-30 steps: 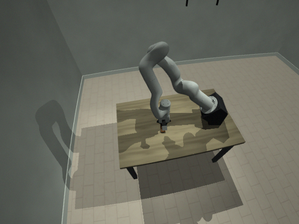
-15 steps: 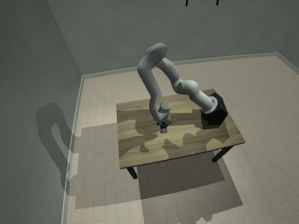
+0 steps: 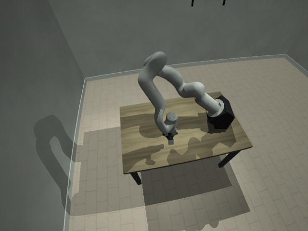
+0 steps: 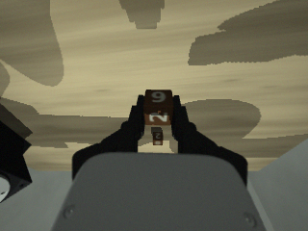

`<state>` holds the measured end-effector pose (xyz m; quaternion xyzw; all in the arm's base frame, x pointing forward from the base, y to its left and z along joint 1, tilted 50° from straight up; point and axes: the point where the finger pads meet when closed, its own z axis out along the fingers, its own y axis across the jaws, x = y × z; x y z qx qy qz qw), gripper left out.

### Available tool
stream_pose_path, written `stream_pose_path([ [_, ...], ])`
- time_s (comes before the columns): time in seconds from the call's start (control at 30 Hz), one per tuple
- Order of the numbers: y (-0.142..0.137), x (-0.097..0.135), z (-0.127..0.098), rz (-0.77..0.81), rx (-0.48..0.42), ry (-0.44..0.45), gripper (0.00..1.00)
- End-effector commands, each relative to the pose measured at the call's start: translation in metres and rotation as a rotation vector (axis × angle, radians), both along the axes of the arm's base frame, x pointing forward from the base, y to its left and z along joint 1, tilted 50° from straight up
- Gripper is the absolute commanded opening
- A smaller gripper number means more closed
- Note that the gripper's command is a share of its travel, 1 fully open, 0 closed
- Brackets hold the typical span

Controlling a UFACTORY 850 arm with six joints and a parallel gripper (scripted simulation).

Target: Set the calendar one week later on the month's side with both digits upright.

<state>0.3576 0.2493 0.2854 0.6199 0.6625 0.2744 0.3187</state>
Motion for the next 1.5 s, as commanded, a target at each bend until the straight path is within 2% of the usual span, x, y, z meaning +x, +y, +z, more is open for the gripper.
stream_pose_path([
  [0.0, 0.001, 0.0, 0.0, 0.0, 0.0, 0.0, 0.29],
  [0.3, 0.001, 0.009, -0.007, 0.0, 0.0, 0.0, 0.29],
  [1.0, -0.001, 0.069, -0.057, 0.0, 0.0, 0.0, 0.29],
  [1.47, -0.002, 0.074, -0.061, 0.0, 0.0, 0.0, 0.29],
])
